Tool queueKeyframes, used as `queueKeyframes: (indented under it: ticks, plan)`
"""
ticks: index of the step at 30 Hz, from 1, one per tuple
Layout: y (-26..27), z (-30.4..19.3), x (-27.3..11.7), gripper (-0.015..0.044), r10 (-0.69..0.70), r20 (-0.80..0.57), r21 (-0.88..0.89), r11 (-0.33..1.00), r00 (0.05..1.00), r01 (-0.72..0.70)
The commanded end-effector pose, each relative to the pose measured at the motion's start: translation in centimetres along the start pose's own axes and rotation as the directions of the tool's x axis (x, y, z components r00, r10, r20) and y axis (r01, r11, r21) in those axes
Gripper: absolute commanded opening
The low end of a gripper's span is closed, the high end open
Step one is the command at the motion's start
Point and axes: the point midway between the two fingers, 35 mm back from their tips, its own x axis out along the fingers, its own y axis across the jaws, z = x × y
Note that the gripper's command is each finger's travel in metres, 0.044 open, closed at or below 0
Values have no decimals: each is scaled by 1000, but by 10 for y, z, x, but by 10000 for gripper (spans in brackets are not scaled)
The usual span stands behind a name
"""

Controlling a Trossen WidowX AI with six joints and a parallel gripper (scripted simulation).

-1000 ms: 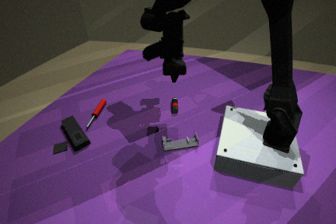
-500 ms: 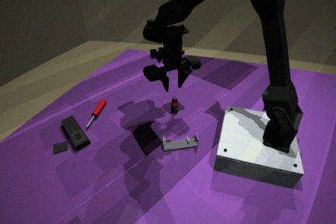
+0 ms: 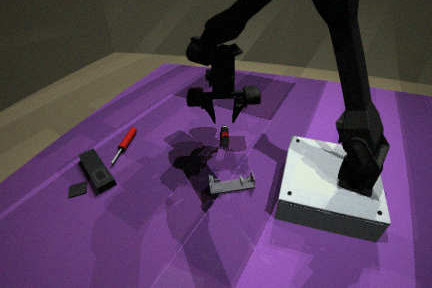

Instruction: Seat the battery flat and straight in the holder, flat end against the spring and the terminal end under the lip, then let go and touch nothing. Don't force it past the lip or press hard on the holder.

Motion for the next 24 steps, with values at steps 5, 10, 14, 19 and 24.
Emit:
queueKeyframes:
  ticks: [5,10,14,19,24]
  plan:
    - [-1,0,14,234,-9,-6,9,1000,1000,9]
    - [-1,0,23,234,-9,-6,9,1000,1000,9]
    - [-1,0,29,234,-9,-6,9,1000,1000,9]
    - [-1,-1,37,234,-9,-6,9,1000,1000,9]
    - [-2,-1,45,234,-9,-6,9,1000,1000,9]
